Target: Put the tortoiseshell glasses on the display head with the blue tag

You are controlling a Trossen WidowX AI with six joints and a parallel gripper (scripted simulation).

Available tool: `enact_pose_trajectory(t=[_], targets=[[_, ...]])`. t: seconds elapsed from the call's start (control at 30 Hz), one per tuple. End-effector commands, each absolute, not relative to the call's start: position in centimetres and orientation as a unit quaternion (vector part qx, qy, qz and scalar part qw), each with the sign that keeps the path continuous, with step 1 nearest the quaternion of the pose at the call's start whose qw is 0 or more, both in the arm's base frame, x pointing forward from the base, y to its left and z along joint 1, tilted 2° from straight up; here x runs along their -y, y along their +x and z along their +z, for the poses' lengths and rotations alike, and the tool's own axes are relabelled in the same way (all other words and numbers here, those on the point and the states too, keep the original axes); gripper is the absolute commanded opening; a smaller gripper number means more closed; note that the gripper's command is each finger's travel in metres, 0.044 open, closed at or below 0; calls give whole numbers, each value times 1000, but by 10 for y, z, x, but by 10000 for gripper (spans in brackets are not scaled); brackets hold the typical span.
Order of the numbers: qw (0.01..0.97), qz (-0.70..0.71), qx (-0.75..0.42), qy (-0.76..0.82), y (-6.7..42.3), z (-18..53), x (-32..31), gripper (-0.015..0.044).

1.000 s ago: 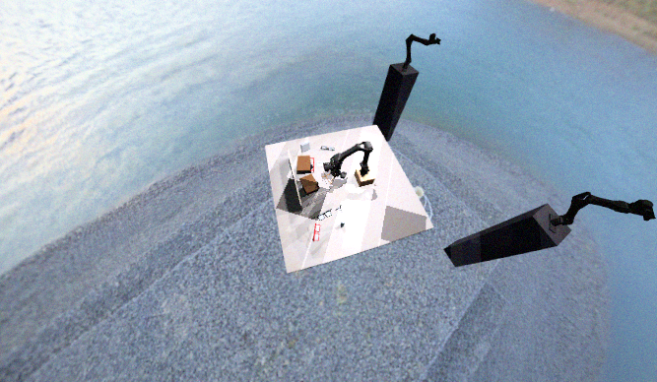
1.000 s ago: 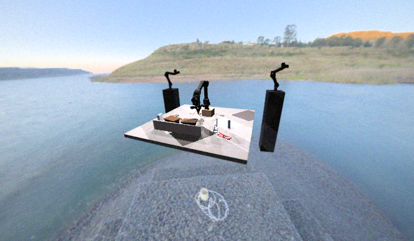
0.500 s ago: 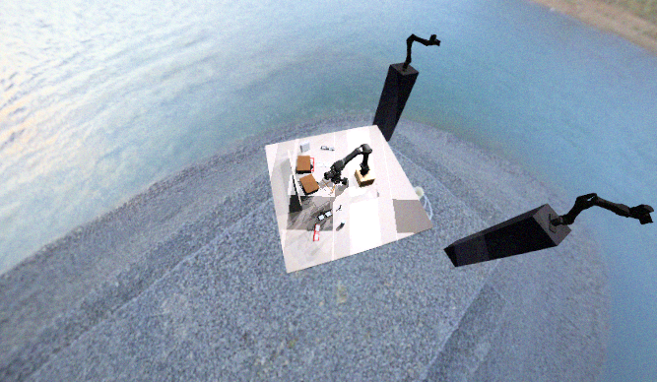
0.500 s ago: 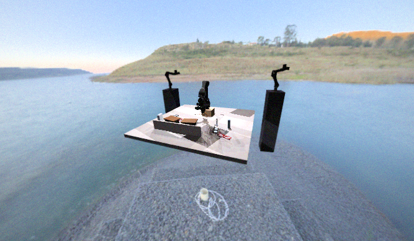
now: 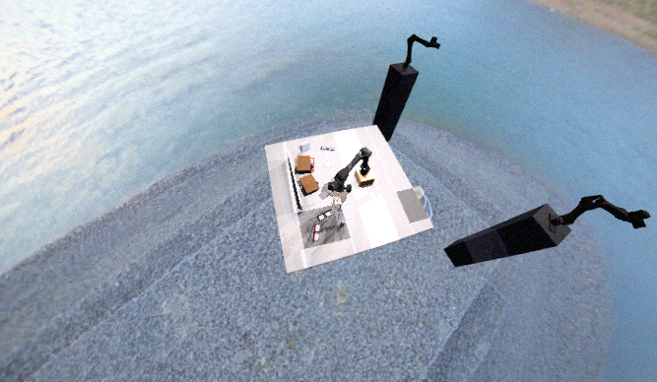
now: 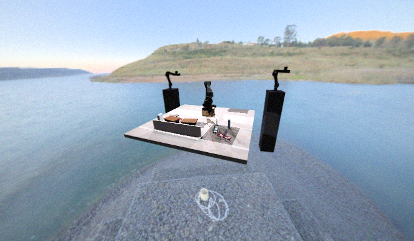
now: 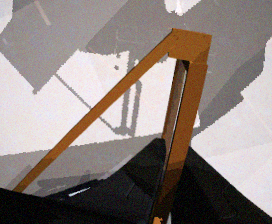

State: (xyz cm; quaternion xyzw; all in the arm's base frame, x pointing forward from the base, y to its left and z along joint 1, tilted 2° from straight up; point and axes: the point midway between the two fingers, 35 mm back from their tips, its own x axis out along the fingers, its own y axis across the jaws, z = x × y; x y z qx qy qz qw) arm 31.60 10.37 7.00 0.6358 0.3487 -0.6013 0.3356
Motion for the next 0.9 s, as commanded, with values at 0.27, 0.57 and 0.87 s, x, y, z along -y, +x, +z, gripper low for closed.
enact_pose_trajectory(t=[0.27, 0.57, 0.87], targets=[[374, -579, -390, 611, 306, 70, -175, 0], [386, -571, -402, 603, 300, 67, -196, 0], [386, -571, -402, 603, 301, 14, -199, 0]])
